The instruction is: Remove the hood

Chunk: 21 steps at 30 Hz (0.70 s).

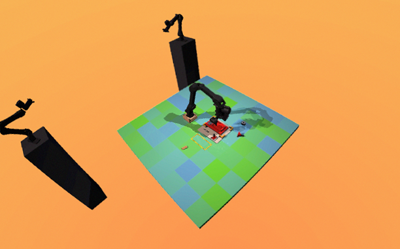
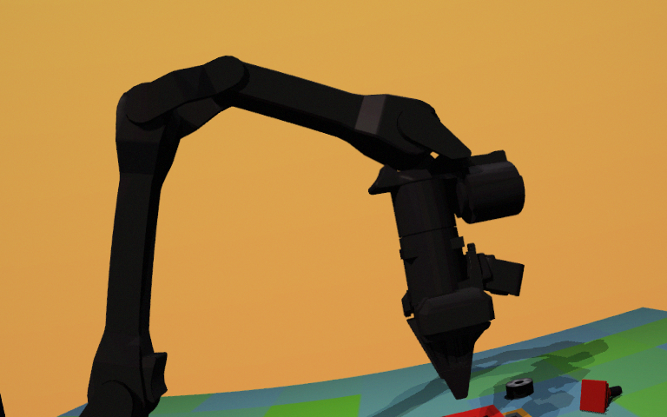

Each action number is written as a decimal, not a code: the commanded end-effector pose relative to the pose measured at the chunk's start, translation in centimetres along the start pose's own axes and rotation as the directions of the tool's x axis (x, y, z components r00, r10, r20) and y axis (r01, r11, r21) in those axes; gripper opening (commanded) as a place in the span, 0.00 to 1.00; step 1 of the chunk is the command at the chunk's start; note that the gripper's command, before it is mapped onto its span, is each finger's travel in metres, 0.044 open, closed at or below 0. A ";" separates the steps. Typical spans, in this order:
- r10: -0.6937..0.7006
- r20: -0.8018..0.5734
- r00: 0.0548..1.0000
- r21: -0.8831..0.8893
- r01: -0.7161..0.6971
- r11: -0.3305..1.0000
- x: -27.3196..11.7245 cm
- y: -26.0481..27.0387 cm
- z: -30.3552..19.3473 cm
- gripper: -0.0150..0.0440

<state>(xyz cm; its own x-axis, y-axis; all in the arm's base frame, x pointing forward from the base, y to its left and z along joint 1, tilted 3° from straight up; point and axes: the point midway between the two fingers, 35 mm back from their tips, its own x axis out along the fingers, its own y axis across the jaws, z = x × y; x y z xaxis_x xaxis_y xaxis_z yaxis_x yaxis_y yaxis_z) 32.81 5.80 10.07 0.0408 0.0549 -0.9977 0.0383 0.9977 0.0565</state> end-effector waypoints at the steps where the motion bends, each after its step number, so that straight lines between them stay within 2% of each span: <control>1: 0.003 -0.004 1.000 0.005 -0.003 1.000 0.4 0.1 -0.1 1.00; 21: 0.004 -0.004 1.000 0.005 -0.004 1.000 1.6 0.1 -0.1 1.00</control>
<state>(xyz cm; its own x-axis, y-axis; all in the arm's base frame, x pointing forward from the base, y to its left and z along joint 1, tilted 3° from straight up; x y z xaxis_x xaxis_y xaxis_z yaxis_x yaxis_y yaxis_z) 32.87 5.89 8.82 0.0408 0.0551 -0.9976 0.0383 0.9977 0.0566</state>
